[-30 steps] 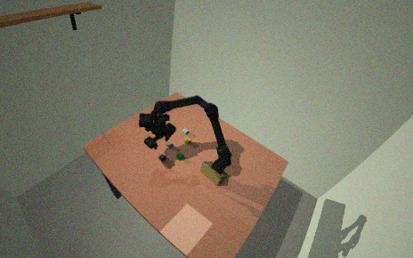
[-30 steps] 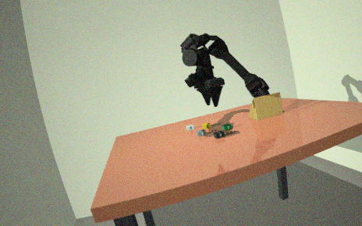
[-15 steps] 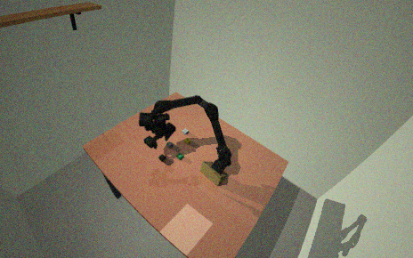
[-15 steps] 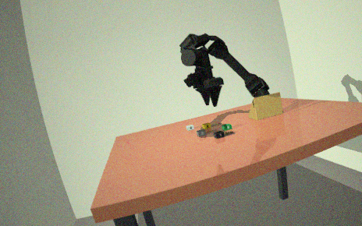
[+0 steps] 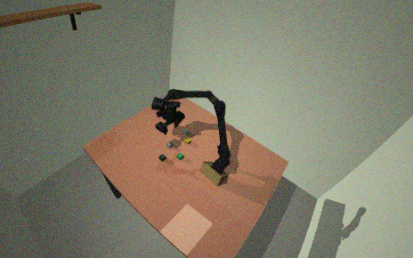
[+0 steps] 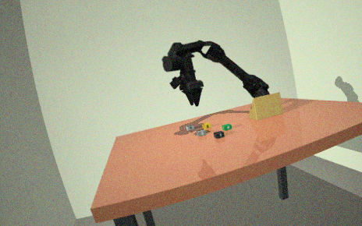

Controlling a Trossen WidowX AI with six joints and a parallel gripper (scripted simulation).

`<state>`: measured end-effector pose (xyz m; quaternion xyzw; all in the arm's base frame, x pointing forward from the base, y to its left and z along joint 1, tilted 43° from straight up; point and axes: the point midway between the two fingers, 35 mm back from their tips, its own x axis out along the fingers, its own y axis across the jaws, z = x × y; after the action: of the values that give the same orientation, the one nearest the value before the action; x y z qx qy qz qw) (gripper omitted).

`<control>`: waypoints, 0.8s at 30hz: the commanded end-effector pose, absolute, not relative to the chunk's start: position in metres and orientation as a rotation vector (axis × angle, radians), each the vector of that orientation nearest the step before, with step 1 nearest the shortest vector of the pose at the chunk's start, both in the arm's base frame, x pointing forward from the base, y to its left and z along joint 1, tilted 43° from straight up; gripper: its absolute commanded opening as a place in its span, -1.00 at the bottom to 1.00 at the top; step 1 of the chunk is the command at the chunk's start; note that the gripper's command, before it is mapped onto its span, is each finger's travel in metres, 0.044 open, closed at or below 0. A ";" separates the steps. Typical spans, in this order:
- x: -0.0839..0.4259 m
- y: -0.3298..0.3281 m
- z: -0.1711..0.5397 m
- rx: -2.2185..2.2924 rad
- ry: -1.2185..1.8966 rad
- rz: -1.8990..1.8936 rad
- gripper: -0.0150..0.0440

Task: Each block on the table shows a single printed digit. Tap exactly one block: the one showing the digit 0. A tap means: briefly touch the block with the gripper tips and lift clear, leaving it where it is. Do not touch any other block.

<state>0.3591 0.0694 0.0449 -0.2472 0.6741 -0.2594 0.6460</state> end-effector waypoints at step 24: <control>0.366 -0.023 0.128 -0.579 1.539 -0.589 0.86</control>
<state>0.3664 0.0155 0.0922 -0.2566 0.6790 -0.2513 0.6402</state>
